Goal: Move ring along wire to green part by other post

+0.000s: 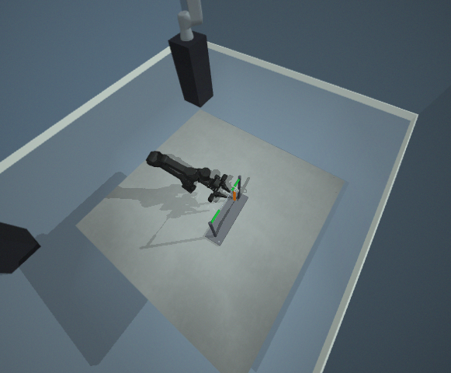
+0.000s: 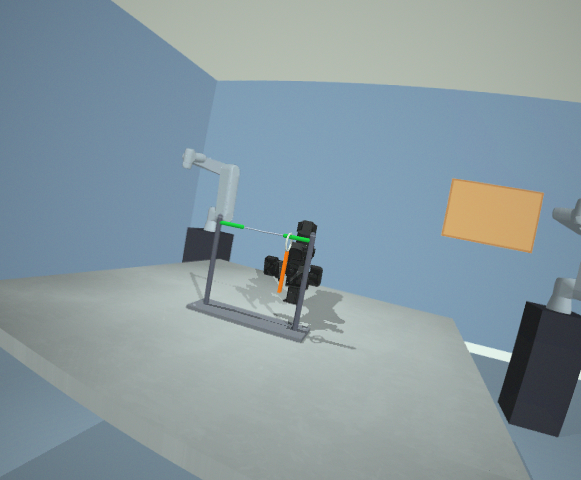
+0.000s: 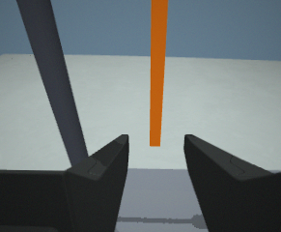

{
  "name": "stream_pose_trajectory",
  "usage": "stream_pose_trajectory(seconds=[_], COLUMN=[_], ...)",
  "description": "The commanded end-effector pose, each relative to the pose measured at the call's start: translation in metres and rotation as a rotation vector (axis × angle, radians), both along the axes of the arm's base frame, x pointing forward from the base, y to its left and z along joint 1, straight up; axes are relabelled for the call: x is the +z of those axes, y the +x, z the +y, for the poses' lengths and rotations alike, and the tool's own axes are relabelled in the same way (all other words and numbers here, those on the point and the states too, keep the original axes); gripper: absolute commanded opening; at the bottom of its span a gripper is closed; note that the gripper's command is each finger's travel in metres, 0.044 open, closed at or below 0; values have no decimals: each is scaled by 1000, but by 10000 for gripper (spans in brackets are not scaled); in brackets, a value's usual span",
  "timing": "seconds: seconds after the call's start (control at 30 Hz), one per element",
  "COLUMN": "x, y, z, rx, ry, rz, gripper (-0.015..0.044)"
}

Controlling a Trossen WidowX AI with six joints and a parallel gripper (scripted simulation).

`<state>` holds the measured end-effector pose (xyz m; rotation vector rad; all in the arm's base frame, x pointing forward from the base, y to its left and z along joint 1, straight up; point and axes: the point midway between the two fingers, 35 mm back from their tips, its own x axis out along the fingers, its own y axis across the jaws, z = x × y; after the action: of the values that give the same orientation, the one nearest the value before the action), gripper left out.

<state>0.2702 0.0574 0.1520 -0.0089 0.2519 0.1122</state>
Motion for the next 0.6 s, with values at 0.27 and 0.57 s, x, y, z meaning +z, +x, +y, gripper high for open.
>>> stream_pose_trajectory(seconds=[0.27,0.57], x=[0,0], y=[-20,-21], z=[-3,-3], rx=[-3,-3], ry=[3,3], rz=[6,6], gripper=[160,160])
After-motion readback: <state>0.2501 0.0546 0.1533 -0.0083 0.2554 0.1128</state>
